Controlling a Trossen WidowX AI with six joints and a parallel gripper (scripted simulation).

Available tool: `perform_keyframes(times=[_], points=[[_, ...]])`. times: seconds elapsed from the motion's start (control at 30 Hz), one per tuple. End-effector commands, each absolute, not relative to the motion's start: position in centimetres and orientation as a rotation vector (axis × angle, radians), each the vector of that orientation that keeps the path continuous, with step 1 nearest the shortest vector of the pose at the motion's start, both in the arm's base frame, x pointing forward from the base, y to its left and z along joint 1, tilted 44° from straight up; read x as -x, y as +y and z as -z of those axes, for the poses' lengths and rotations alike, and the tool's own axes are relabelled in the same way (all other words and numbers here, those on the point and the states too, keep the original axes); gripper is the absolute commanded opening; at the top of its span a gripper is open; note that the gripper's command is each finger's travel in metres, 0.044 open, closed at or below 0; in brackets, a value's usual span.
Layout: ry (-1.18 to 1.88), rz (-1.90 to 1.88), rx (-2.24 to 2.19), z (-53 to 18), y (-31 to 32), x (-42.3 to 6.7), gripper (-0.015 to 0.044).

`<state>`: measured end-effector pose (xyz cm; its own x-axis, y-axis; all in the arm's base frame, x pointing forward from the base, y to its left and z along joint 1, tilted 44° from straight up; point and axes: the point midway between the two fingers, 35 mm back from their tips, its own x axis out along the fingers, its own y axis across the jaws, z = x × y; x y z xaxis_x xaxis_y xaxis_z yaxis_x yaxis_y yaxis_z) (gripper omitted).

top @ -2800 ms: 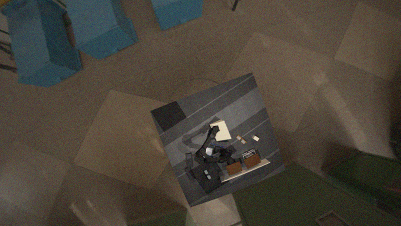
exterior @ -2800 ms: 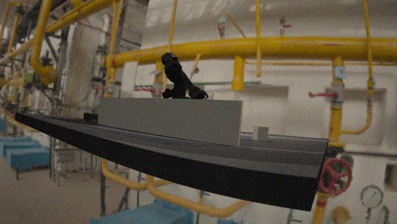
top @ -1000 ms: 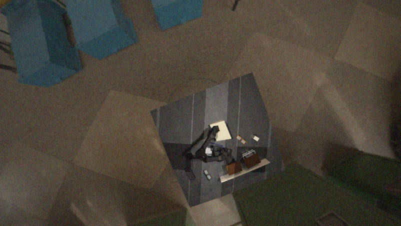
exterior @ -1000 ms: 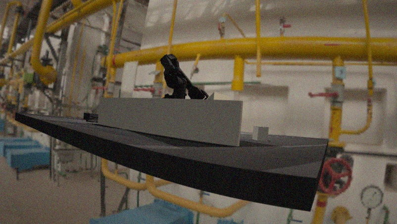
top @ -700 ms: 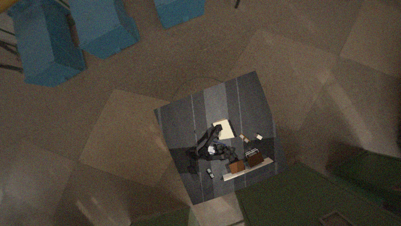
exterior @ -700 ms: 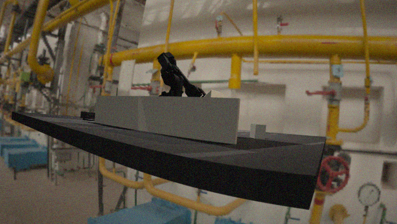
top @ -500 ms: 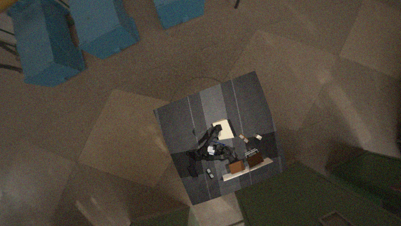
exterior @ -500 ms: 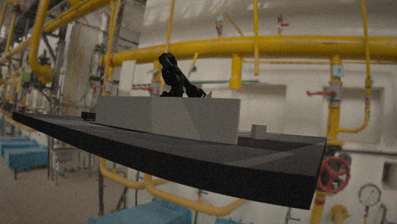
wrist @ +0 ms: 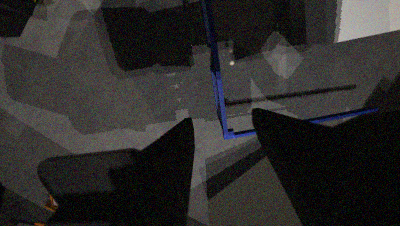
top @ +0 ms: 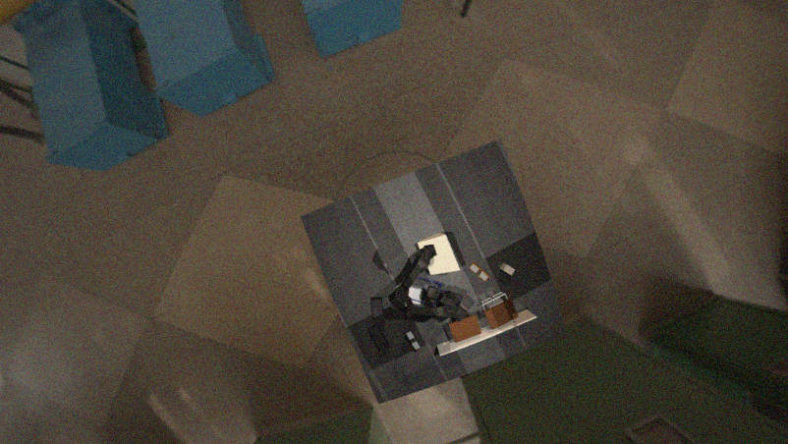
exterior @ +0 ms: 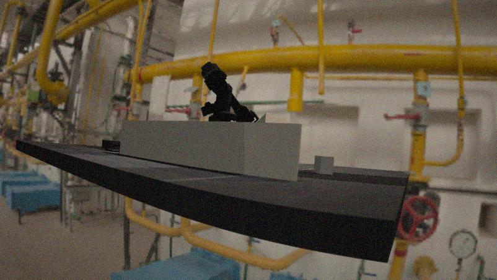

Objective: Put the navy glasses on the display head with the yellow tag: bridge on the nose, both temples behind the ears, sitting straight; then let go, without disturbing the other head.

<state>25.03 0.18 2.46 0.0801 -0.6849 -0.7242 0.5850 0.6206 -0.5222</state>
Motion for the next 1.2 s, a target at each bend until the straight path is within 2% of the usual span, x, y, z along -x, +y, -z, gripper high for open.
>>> perform_keyframes(times=[0.0, 0.13, 0.2, 0.23, 1.17], points=[[1.148, 0.949, 0.108, -2.4, 0.2, -25.1, 0.02], [1.162, 0.946, 0.117, -3.0, 0.4, -24.7, 0.02], [1.162, 0.946, 0.117, -3.0, 0.4, -24.7, 0.0147], [1.162, 0.946, 0.117, -3.0, 0.4, -24.7, 0.014], [1.162, 0.945, 0.116, -0.5, -1.8, -25.1, 0.014]])
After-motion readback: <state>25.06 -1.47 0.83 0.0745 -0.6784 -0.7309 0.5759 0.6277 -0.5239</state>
